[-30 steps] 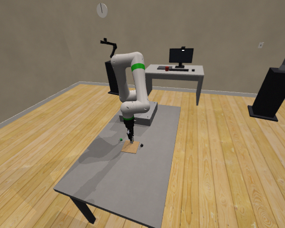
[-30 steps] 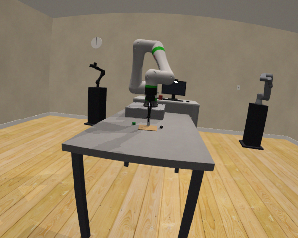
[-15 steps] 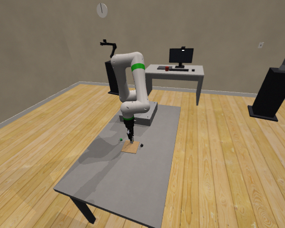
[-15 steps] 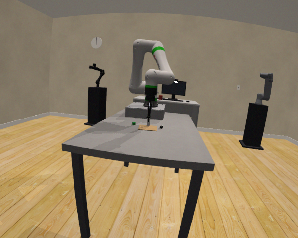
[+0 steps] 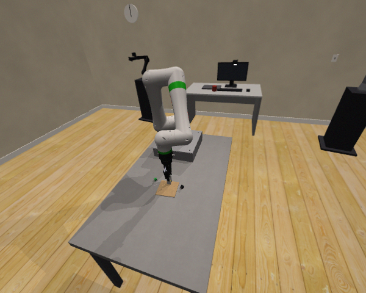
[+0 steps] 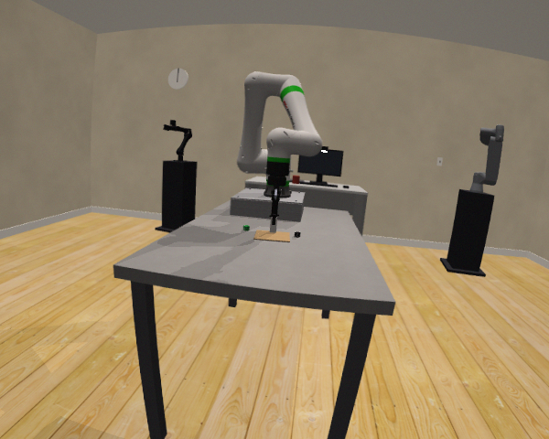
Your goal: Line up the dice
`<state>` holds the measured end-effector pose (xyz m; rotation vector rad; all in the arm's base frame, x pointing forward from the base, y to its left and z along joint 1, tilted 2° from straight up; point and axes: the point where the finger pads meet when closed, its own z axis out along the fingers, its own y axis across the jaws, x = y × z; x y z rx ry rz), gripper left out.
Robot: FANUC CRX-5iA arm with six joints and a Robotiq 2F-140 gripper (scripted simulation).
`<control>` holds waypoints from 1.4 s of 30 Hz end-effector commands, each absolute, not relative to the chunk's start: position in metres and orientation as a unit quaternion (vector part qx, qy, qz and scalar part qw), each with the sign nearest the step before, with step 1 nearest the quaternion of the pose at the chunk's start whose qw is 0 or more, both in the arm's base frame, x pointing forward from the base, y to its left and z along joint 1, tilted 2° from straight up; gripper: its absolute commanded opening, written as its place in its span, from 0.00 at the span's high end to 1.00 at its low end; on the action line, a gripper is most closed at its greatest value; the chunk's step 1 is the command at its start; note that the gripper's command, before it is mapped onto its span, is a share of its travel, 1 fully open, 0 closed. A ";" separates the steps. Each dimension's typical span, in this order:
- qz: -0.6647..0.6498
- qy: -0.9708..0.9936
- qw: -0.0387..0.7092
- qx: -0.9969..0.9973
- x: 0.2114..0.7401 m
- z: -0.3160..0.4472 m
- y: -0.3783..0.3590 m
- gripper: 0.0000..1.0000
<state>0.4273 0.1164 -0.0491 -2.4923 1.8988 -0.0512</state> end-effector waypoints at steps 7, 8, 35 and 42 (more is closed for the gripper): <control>-0.016 0.606 0.004 -0.795 0.427 -0.049 0.116 0.88; -0.016 0.606 0.004 -0.795 0.427 -0.049 0.116 0.88; -0.016 0.606 0.004 -0.795 0.427 -0.046 0.117 0.79; -0.016 0.606 0.004 -0.795 0.427 -0.027 0.117 0.79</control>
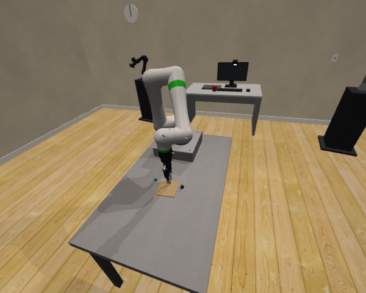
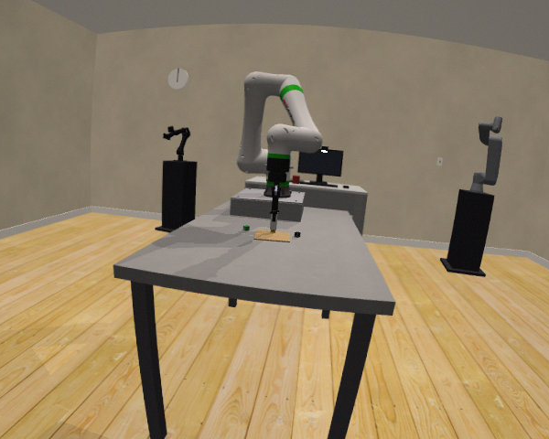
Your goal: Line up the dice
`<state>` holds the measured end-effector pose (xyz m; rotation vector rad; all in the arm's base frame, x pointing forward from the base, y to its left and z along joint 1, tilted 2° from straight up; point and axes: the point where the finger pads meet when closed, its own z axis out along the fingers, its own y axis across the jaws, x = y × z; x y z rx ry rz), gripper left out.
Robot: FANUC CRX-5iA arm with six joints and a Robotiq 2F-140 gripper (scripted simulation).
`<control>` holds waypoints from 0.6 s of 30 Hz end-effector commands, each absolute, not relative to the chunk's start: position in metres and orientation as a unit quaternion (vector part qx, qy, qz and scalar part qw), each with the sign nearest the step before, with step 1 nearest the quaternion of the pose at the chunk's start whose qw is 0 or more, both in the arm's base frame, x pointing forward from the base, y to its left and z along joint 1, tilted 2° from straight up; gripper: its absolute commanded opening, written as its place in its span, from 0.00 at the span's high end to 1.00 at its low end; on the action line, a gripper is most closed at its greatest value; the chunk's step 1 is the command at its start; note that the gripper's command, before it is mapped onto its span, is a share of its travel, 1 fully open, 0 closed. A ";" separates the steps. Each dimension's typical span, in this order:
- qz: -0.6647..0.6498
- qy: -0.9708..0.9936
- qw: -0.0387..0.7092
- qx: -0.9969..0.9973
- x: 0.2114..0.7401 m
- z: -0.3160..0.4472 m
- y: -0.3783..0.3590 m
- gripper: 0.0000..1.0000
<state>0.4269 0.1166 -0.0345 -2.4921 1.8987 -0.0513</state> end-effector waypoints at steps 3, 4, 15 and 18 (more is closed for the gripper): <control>-0.016 0.606 0.004 -0.795 0.426 -0.011 0.117 0.79; -0.016 0.606 0.004 -0.795 0.426 -0.005 0.117 0.79; -0.016 0.606 0.004 -0.795 0.425 0.036 0.118 0.79; -0.016 0.606 0.004 -0.795 0.425 0.040 0.118 0.79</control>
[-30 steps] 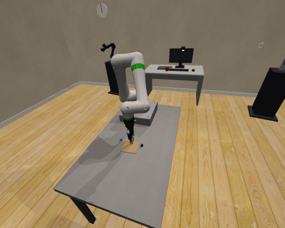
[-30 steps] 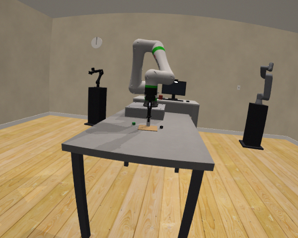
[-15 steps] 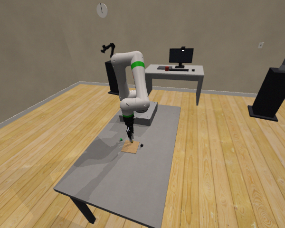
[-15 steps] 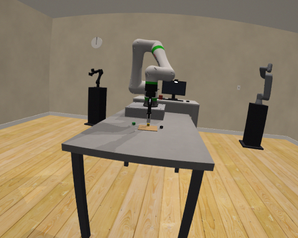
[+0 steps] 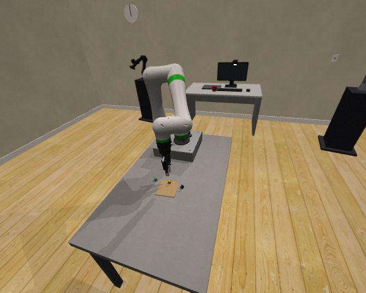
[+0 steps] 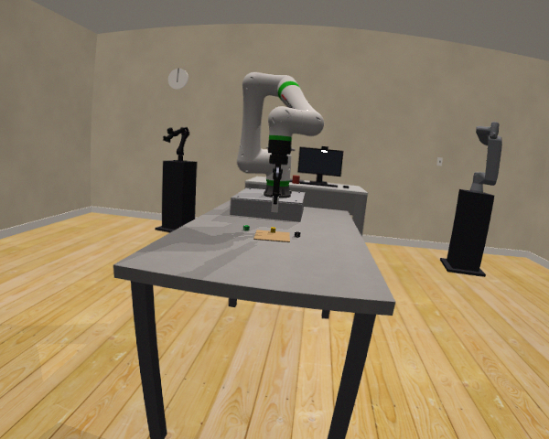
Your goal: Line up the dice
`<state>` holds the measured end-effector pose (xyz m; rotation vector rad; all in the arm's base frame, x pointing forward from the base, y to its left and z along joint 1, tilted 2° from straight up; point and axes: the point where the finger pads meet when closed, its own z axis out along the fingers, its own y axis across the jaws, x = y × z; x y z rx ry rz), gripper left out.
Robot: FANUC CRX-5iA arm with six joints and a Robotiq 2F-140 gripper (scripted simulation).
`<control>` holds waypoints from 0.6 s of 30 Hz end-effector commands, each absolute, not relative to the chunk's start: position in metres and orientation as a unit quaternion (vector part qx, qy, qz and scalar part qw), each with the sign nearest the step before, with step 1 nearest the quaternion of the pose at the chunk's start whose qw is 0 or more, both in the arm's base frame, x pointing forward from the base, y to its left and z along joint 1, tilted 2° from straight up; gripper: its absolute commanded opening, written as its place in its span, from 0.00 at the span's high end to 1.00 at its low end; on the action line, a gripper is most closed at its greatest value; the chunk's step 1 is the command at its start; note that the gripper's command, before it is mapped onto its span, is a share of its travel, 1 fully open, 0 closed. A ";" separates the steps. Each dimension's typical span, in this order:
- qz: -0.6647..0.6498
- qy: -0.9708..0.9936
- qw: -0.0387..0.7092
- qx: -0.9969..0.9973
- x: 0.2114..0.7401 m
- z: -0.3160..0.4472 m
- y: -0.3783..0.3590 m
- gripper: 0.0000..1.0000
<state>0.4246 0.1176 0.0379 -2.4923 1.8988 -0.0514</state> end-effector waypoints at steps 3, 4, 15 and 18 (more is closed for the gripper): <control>-0.016 0.606 0.004 -0.795 0.425 0.041 0.118 0.79; -0.016 0.606 0.004 -0.795 0.425 0.041 0.118 0.00; -0.016 0.606 0.004 -0.795 0.425 0.041 0.118 0.00; -0.016 0.606 0.004 -0.795 0.425 0.041 0.118 0.00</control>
